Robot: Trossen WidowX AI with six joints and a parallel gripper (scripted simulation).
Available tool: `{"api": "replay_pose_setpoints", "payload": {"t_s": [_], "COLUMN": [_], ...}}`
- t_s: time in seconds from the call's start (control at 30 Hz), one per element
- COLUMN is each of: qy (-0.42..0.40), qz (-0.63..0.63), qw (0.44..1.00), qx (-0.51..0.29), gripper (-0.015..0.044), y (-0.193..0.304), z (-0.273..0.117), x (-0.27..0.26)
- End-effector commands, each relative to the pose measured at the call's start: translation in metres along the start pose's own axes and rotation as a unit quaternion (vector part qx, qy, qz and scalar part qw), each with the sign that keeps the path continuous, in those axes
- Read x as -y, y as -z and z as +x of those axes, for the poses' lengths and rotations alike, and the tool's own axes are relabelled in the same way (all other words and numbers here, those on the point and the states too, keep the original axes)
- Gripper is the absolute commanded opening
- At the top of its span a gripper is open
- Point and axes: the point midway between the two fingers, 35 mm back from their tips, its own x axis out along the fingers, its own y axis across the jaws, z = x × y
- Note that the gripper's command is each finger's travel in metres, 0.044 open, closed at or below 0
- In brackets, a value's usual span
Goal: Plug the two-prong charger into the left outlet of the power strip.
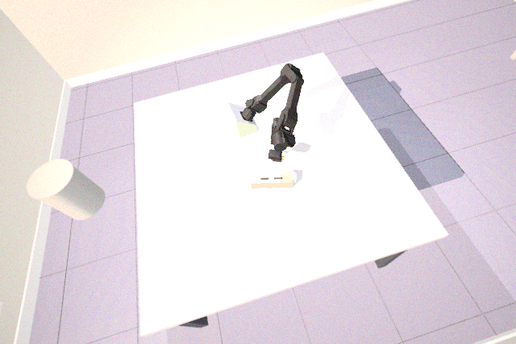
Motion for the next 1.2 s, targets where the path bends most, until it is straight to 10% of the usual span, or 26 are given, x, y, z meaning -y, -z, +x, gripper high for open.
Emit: {"api": "replay_pose_setpoints", "payload": {"t_s": [0.0, 1.17], "qy": [-0.009, -0.009], "qz": [0.003, 0.002], "qw": [1.000, 1.000], "qx": [0.002, 0.003], "gripper": [0.0440, 0.0440], "y": [0.002, -0.002], "z": [0.004, 0.056], "x": [-0.003, -0.002]}}
